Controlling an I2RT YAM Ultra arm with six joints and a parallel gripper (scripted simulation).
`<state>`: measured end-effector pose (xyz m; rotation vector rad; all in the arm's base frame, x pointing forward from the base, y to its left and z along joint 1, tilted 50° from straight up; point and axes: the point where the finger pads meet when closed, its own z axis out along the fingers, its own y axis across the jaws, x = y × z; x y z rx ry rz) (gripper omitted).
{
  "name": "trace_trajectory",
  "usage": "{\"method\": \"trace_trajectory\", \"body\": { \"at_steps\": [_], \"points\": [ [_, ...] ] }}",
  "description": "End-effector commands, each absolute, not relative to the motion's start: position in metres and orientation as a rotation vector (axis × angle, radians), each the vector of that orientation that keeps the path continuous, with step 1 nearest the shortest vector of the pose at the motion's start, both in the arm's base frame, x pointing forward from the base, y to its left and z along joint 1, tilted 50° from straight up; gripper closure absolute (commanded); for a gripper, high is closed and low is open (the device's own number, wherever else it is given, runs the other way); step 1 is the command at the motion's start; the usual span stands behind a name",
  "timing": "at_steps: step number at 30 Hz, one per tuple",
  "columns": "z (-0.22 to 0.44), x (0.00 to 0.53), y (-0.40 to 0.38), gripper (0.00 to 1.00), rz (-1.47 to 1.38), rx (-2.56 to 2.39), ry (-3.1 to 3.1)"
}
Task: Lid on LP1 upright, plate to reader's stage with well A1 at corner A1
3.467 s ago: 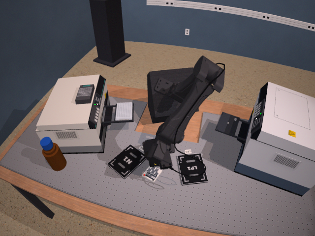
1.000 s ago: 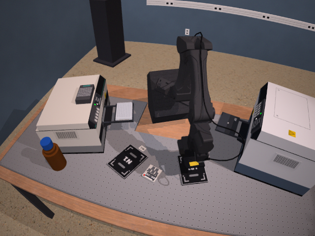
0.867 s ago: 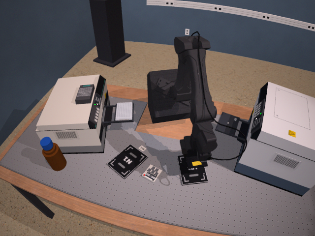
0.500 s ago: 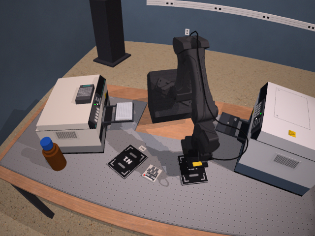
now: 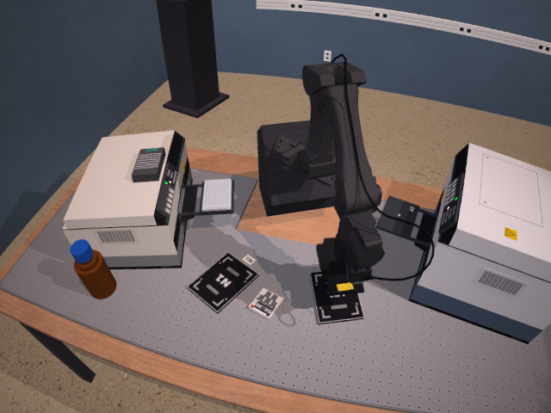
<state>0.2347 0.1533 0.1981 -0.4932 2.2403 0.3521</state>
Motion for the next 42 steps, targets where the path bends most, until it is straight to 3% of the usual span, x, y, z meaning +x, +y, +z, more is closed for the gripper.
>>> {"method": "trace_trajectory", "body": {
  "at_steps": [1, 20, 21, 26, 38, 42],
  "points": [
    [0.202, 0.234, 0.148, 0.14, 0.343, -0.488, 2.219],
    [0.188, 0.239, 0.155, 0.14, 0.334, -0.513, 2.242],
    [0.213, 0.242, 0.156, 0.14, 0.358, -0.495, 2.174],
    [0.182, 0.246, 0.157, 0.14, 0.333, -0.51, 2.247],
    [0.195, 0.256, 0.164, 0.14, 0.356, -0.498, 2.19],
    [0.17, 0.258, 0.166, 0.14, 0.338, -0.515, 2.247]
  ]
}}
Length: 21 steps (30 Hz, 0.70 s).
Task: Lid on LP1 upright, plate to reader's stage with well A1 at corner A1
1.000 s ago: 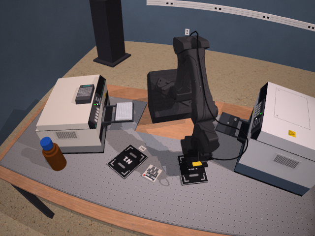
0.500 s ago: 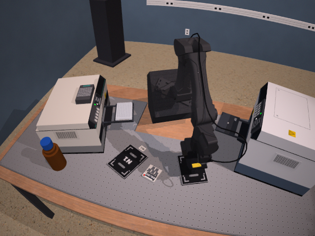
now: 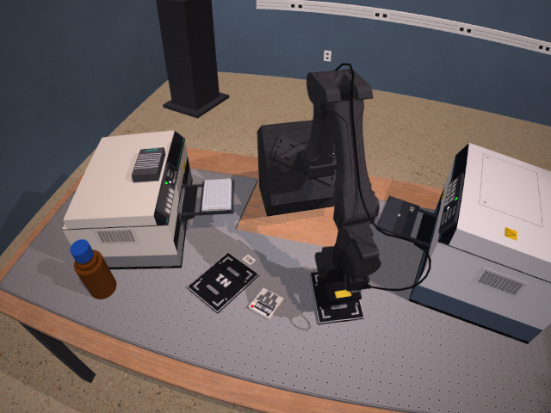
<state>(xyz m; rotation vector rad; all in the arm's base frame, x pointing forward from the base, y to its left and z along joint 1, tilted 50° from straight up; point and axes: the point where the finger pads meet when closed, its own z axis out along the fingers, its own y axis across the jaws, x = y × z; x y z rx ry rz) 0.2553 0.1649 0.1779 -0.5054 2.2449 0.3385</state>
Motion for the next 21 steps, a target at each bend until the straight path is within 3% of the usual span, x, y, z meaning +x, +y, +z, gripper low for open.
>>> {"method": "trace_trajectory", "body": {
  "at_steps": [1, 21],
  "points": [
    [0.169, 0.259, 0.167, 0.14, 0.339, -0.516, 2.247],
    [0.158, 0.277, 0.176, 0.14, 0.339, -0.509, 2.239]
  ]
}}
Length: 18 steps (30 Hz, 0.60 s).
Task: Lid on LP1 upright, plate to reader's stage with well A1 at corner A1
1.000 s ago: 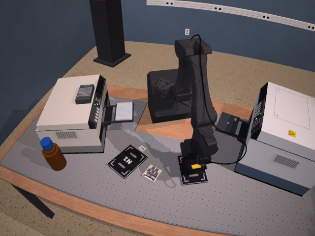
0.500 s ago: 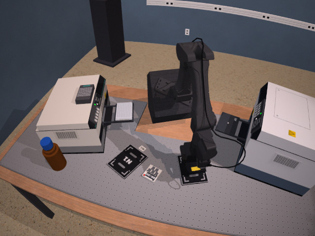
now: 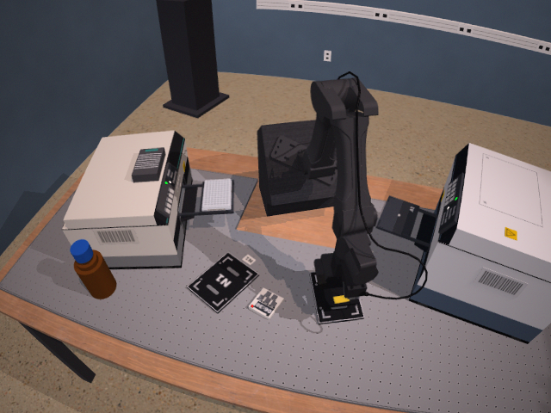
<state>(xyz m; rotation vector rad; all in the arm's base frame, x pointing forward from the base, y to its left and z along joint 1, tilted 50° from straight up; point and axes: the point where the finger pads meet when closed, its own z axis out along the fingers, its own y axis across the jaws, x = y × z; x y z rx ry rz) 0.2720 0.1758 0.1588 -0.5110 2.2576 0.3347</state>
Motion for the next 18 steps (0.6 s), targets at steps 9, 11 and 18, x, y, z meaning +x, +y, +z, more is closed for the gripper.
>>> {"method": "trace_trajectory", "body": {
  "at_steps": [9, 11, 18],
  "points": [
    [0.161, 0.281, 0.179, 0.14, 0.35, -0.505, 2.209],
    [0.155, 0.286, 0.182, 0.14, 0.343, -0.509, 2.23],
    [0.149, 0.293, 0.187, 0.14, 0.344, -0.511, 2.228]
  ]
}}
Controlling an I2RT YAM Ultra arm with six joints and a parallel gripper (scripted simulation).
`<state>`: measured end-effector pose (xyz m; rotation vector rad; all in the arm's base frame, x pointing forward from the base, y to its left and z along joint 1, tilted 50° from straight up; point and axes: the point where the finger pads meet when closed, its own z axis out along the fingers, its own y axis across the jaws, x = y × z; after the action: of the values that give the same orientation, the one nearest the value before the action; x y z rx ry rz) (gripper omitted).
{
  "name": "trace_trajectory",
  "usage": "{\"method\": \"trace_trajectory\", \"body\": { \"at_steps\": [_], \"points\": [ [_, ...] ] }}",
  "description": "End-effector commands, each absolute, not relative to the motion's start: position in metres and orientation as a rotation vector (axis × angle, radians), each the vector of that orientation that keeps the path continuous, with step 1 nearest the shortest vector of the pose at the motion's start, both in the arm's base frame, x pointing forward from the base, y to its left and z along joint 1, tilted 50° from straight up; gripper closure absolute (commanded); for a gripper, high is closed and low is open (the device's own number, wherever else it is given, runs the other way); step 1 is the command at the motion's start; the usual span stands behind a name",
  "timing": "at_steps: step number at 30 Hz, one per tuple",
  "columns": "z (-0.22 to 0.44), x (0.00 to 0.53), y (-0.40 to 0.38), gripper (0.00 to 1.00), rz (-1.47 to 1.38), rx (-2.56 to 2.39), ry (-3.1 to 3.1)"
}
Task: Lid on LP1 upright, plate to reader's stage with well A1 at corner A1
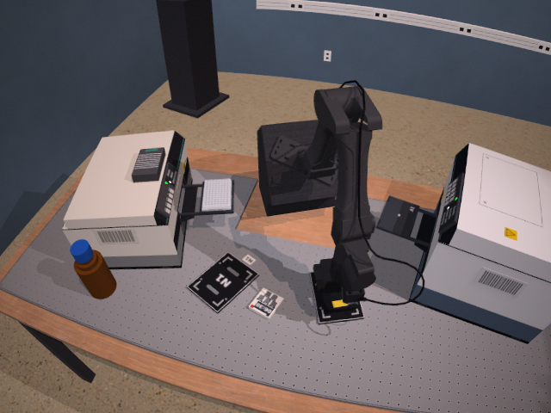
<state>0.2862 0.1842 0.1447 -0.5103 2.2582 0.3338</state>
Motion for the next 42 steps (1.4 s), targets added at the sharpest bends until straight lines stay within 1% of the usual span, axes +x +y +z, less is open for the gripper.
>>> {"method": "trace_trajectory", "body": {
  "at_steps": [1, 7, 8, 12, 14, 42],
  "points": [
    [0.148, 0.293, 0.187, 0.14, 0.344, -0.51, 2.229],
    [0.143, 0.297, 0.188, 0.14, 0.342, -0.508, 2.232],
    [0.154, 0.297, 0.188, 0.14, 0.352, -0.499, 2.199],
    [0.133, 0.296, 0.19, 0.14, 0.338, -0.517, 2.246],
    [0.146, 0.297, 0.191, 0.14, 0.346, -0.504, 2.222],
    [0.146, 0.295, 0.19, 0.14, 0.346, -0.505, 2.222]
  ]
}}
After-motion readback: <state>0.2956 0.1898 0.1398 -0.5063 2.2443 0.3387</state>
